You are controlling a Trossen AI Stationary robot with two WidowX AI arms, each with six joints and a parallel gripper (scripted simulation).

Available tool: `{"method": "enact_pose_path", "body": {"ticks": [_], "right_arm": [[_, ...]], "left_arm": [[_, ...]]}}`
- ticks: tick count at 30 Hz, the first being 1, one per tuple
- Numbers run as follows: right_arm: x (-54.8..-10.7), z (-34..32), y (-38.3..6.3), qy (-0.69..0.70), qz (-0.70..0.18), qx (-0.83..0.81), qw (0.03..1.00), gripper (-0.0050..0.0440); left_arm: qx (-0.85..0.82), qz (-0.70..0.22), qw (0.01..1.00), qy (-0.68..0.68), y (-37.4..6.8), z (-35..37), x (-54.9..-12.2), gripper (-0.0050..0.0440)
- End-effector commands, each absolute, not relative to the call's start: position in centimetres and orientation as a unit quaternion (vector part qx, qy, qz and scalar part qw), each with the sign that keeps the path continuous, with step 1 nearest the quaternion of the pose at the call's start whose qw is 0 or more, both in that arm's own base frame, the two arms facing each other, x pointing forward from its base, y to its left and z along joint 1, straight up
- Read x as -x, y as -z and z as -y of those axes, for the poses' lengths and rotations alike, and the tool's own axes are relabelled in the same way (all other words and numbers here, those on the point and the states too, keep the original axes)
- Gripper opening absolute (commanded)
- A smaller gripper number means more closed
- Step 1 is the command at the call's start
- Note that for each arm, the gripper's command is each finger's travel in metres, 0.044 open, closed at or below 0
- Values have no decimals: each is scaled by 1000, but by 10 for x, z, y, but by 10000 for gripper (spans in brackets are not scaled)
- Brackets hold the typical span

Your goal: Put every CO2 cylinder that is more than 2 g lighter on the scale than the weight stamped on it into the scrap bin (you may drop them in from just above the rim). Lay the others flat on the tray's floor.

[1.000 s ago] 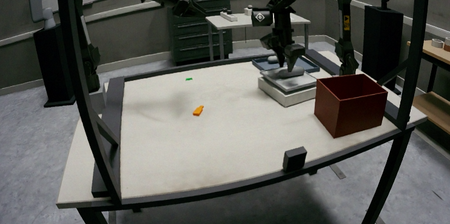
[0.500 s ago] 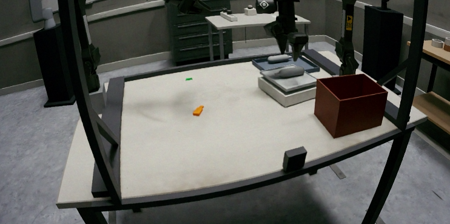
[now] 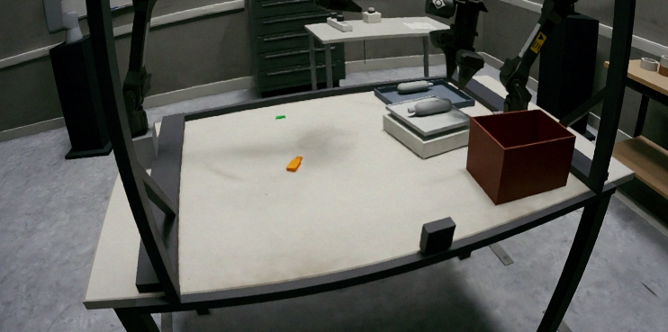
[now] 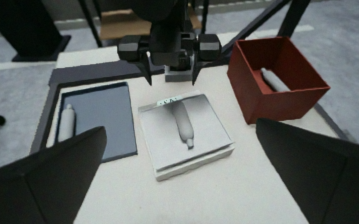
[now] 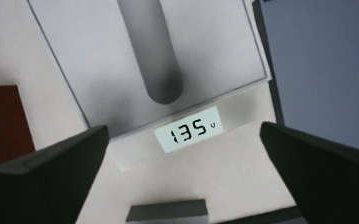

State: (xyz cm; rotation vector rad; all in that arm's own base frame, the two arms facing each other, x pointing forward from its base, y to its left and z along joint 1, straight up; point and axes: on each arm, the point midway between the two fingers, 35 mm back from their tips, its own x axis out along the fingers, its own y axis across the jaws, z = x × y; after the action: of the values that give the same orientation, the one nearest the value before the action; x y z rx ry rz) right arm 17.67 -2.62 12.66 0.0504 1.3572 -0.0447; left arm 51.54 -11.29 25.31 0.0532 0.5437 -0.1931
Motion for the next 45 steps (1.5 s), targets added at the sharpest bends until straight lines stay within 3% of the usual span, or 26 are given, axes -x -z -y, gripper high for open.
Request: {"method": "enact_pose_path", "body": {"ticks": [1,12,24,32,45], "right_arm": [[-155,32,-128,52,-598,-39,799,440],[-128,36,-123,83,-572,-60,814,440],[-128,37,-126,87,-566,-60,818,440],[-150,36,-134,58,-568,-39,820,252],[-239,14,-127,-52,-589,42,806,252]], "left_arm": [[-25,-257,962,93,-267,113,-537,440],[-25,-260,961,91,-262,114,-551,440],[-24,-257,962,91,-266,114,-548,440],[-25,-255,962,95,-270,115,-531,440],[-28,-257,960,107,-258,111,-443,440]]}}
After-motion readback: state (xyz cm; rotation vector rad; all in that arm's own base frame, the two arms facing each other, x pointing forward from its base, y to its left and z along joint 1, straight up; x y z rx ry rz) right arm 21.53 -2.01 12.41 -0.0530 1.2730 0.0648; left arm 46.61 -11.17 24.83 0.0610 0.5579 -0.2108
